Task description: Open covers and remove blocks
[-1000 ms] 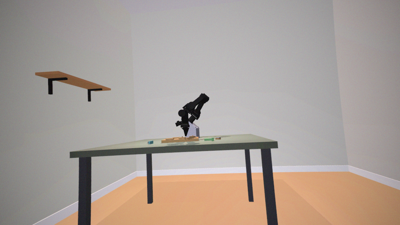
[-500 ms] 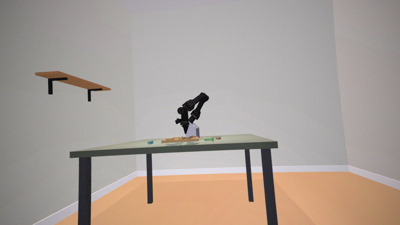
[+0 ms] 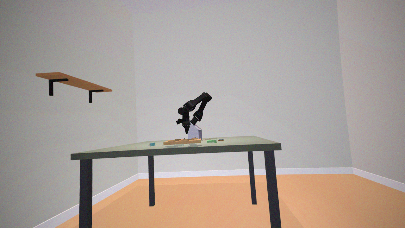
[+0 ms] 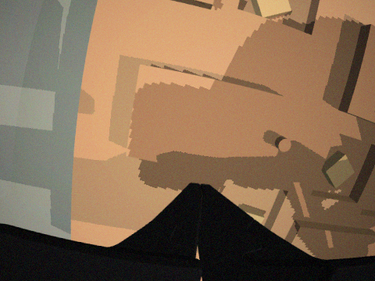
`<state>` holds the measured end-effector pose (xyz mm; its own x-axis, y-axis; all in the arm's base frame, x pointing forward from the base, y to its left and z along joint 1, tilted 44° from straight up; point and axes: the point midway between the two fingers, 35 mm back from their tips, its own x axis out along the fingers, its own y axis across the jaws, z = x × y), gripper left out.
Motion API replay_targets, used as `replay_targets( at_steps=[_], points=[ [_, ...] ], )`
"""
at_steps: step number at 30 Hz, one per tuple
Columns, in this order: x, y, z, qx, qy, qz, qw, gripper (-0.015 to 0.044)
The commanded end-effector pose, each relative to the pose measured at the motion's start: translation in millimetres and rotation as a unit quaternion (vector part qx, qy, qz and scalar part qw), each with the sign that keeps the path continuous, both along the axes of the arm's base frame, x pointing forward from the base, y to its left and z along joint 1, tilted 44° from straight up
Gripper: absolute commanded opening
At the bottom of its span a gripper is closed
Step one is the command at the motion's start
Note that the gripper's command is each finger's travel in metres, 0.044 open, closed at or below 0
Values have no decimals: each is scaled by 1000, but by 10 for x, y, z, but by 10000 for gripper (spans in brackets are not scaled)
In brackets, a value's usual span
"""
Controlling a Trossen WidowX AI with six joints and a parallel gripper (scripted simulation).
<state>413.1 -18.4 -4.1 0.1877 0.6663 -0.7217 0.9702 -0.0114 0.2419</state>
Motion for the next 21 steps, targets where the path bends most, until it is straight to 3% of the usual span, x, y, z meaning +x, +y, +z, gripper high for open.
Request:
replay_targets(
  at_steps=[1,21],
  points=[
    [-206,-64,-71,-10,-23,27,999,0],
    [-1288,-111,-295,-43,-142,159,976,0]
  ],
)
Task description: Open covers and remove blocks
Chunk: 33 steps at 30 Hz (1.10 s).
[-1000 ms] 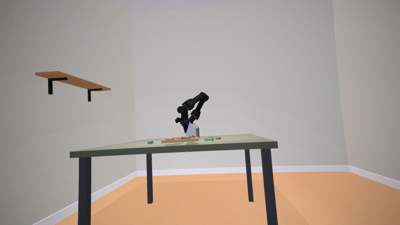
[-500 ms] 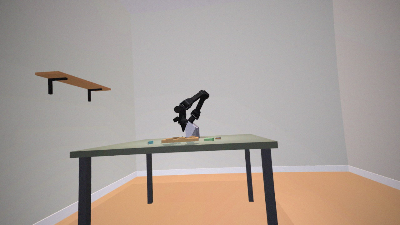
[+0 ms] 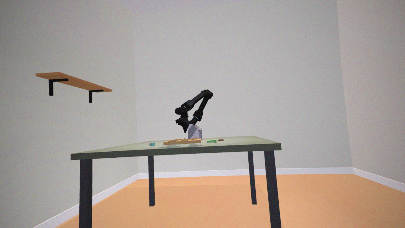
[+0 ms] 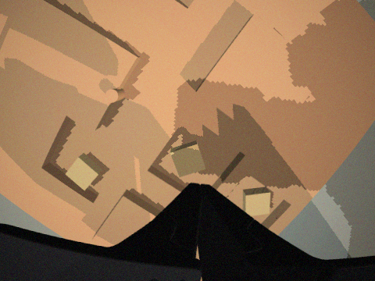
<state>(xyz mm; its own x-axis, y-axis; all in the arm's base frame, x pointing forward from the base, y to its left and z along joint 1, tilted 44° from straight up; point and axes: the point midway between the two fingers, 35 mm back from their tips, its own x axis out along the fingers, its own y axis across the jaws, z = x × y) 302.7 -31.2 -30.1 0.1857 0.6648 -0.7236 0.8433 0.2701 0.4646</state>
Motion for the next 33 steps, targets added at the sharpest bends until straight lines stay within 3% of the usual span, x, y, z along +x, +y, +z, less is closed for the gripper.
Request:
replay_targets(
  at_steps=[1,10,33],
  points=[
    [-240,26,-43,-8,-23,28,999,0],
    [-707,133,-97,-19,-73,82,994,0],
    [-608,494,-450,-18,-74,83,994,0]
  ],
)
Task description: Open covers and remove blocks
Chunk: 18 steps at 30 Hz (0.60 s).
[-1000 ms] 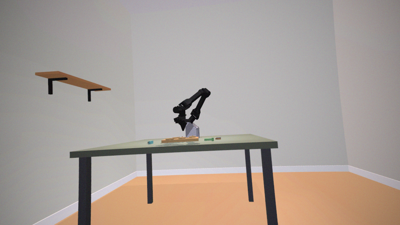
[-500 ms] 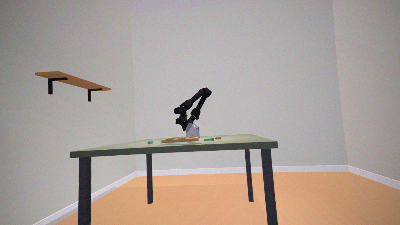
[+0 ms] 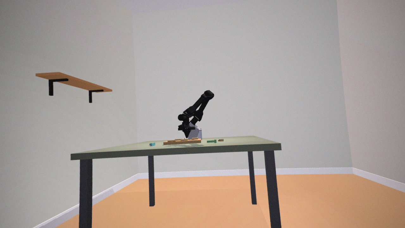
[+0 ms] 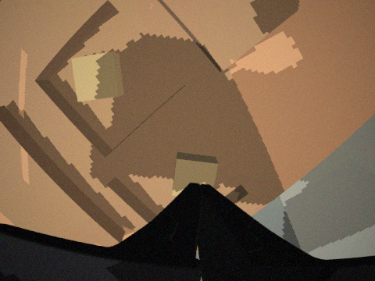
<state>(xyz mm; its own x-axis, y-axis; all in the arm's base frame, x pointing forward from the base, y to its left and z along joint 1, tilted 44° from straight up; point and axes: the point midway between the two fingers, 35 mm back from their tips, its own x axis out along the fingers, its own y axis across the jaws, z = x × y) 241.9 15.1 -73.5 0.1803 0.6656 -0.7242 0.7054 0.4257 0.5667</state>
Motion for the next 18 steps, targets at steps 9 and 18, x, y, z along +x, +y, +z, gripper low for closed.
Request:
replay_targets(
  at_steps=[9,18],
  points=[
    [16,90,-69,4,1,-2,1000,0],
    [23,116,-82,4,1,-2,1000,0]
  ],
)
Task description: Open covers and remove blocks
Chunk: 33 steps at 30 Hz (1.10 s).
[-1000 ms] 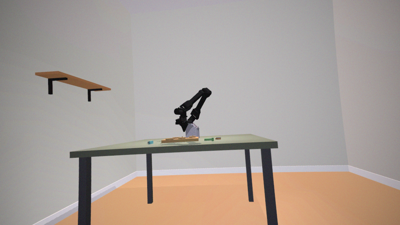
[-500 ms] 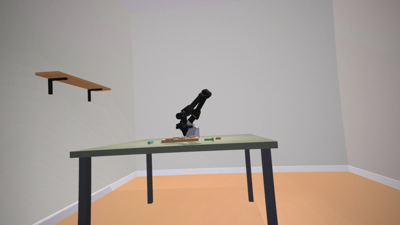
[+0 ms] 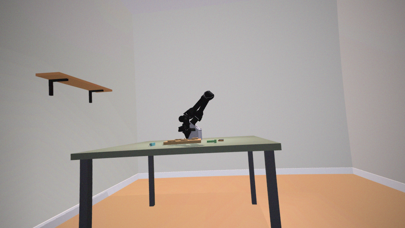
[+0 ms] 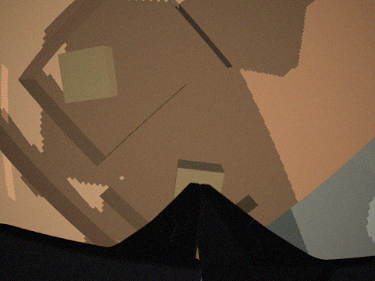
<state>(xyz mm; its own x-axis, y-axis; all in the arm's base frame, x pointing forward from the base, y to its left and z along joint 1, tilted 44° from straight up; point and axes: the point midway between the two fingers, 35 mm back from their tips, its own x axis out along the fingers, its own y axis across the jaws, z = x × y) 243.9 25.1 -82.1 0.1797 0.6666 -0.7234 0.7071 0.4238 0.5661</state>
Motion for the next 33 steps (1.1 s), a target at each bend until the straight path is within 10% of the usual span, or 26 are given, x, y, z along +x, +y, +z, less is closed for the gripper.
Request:
replay_targets(
  at_steps=[1,33],
  points=[
    [5,22,6,3,0,-2,1000,0],
    [20,104,44,3,1,-2,1000,0]
  ],
)
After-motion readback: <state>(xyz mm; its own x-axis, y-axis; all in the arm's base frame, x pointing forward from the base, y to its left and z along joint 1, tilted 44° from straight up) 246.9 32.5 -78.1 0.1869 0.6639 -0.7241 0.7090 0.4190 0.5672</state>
